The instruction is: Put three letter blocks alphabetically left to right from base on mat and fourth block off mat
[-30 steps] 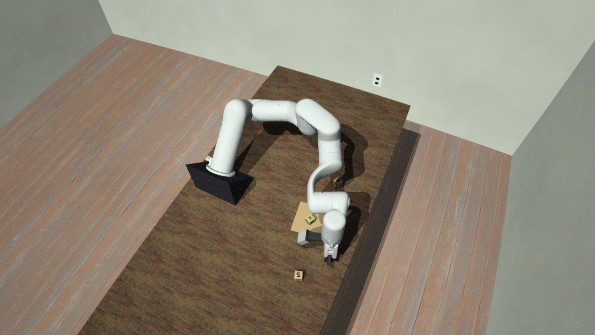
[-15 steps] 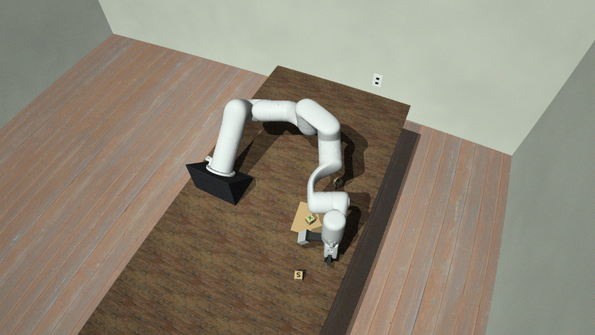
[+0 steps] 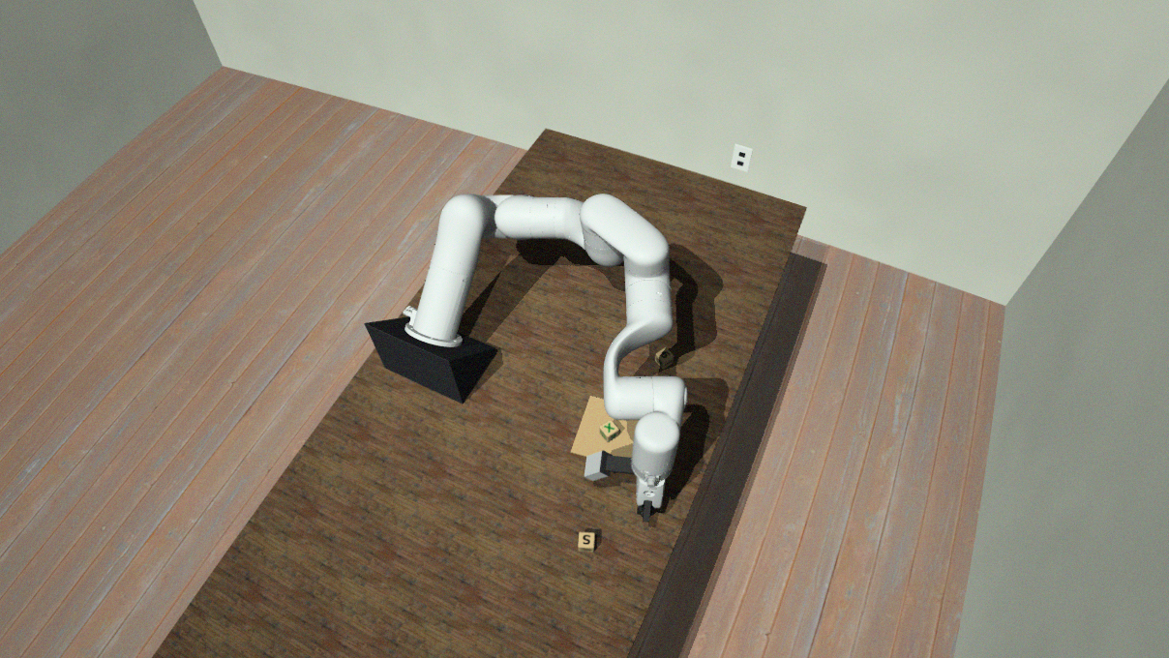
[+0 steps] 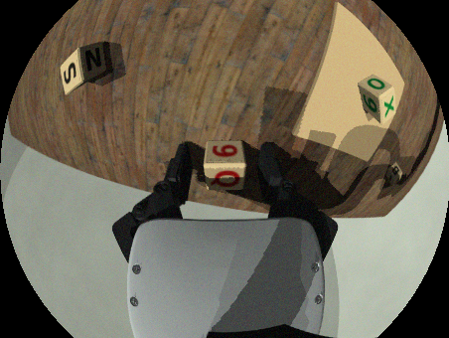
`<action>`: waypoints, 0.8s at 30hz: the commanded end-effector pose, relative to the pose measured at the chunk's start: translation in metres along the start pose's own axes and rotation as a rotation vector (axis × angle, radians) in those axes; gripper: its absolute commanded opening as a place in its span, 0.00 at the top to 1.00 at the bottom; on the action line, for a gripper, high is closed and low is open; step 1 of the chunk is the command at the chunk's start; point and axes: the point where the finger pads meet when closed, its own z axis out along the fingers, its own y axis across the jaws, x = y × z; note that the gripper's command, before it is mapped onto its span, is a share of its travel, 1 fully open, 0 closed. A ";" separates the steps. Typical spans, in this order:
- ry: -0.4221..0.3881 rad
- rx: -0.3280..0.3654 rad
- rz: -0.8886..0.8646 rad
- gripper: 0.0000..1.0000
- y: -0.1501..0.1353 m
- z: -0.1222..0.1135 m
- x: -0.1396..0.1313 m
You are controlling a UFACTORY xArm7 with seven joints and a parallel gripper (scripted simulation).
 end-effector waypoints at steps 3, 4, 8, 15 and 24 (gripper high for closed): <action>-0.003 0.004 0.000 0.31 -0.001 -0.003 -0.001; -0.003 0.004 0.000 0.31 -0.001 -0.003 -0.001; -0.003 0.004 0.000 0.53 -0.001 -0.003 -0.001; -0.003 0.004 0.000 0.53 -0.001 -0.003 -0.001; -0.003 0.004 0.000 0.73 -0.001 -0.003 -0.001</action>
